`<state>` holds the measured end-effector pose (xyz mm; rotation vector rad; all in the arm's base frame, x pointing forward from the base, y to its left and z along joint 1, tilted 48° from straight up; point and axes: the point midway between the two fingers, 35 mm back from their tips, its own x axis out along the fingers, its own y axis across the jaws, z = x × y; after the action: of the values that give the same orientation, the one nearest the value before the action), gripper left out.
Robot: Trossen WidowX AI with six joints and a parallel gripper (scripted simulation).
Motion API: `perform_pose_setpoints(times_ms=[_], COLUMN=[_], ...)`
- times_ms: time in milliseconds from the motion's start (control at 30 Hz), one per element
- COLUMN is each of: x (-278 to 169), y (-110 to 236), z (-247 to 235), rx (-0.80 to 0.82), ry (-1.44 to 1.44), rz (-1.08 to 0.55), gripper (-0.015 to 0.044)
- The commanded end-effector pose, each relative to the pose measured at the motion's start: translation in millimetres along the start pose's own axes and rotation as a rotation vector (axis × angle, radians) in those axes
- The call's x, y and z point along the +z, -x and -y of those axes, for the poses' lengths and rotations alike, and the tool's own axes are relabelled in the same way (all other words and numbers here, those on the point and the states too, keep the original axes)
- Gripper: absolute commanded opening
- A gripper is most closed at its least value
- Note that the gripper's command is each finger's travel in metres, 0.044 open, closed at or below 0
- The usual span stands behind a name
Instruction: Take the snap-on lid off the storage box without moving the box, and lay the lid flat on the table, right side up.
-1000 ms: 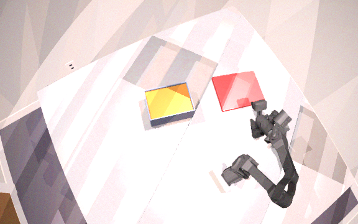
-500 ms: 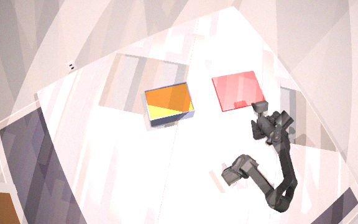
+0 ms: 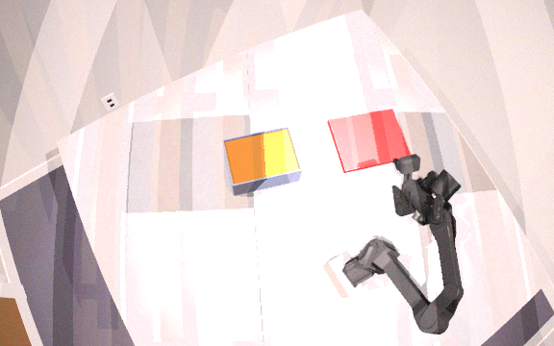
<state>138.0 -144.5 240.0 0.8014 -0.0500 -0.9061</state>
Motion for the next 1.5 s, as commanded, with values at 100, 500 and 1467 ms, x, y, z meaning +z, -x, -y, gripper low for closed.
perform_pose_setpoints(times_ms=[100,500,1467], x=[2.8,1.5,-1.3], y=[15.3,33.3,29.3], z=[-8.4,-18.4,-16.3], rx=[0.008,0.002,0.003], ry=[-0.007,-0.007,-0.007], rz=[0.011,0.005,0.006], gripper=[0.044,0.044,0.044])
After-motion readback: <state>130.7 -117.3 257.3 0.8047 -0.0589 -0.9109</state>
